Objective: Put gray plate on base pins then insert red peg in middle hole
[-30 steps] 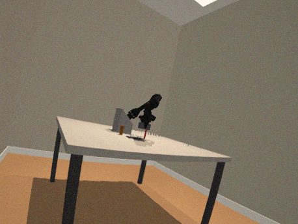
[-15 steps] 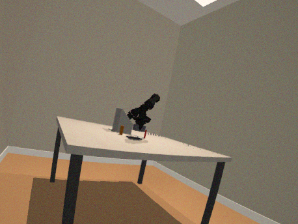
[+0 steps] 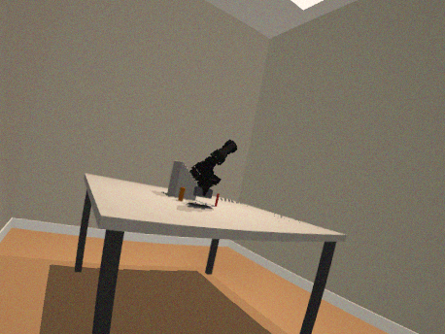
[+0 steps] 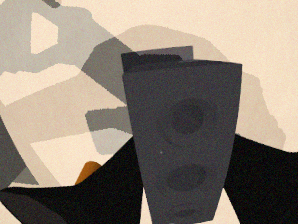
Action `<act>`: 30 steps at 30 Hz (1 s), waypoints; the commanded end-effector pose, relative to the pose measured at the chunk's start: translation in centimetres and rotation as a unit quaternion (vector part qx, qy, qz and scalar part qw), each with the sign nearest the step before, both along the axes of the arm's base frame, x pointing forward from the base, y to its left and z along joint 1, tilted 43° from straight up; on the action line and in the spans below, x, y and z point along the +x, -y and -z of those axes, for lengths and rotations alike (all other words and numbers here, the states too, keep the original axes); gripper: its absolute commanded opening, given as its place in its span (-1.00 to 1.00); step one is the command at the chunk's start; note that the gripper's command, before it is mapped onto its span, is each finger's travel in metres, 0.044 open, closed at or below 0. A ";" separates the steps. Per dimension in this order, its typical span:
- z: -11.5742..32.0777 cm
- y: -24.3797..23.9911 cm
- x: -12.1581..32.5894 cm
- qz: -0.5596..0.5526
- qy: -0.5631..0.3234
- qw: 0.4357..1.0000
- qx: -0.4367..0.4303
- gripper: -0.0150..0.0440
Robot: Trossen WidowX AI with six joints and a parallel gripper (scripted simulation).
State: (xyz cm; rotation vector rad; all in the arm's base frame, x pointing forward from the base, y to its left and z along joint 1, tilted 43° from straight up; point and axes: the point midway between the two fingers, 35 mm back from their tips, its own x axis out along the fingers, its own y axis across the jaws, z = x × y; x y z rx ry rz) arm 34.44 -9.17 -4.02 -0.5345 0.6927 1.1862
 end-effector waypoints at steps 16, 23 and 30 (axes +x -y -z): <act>0.2 0.0 -0.1 -0.003 0.001 1.000 -0.001 -0.49; 1.2 -0.9 0.2 -0.003 0.001 1.000 -0.001 -0.49; 1.6 -1.2 0.3 -0.003 0.001 1.000 -0.001 -0.49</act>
